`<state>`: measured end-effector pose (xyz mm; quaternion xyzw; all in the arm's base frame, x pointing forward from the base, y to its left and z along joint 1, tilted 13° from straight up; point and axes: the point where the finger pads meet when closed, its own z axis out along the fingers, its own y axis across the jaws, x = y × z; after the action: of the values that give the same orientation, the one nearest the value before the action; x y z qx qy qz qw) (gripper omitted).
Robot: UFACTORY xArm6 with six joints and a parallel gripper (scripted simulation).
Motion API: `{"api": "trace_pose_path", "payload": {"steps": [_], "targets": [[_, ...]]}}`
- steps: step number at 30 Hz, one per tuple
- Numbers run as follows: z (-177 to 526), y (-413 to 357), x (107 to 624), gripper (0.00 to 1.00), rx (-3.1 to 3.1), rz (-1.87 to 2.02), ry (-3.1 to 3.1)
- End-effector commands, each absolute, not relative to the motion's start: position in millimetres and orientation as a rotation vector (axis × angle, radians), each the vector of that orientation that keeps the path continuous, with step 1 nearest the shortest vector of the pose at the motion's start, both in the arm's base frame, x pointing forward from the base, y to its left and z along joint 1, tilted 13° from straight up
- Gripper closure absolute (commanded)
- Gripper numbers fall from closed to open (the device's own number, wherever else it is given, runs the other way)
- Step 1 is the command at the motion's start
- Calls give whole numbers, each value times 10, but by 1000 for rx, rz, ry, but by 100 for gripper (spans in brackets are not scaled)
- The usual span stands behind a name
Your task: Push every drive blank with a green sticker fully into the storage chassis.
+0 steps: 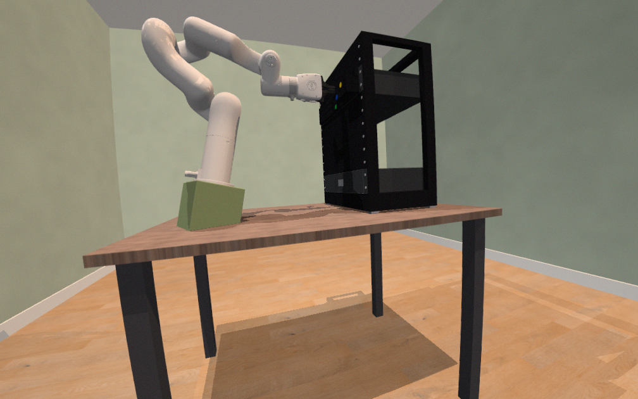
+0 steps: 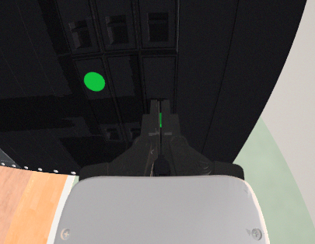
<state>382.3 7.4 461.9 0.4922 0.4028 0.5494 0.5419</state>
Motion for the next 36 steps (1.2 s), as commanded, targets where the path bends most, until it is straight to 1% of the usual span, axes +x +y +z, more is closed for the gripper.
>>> {"api": "trace_pose_path", "payload": {"steps": [1,36], "targets": [[4641,72,3822,100,1166,1307,953],[4654,66,3881,100,1166,1307,953]]}}
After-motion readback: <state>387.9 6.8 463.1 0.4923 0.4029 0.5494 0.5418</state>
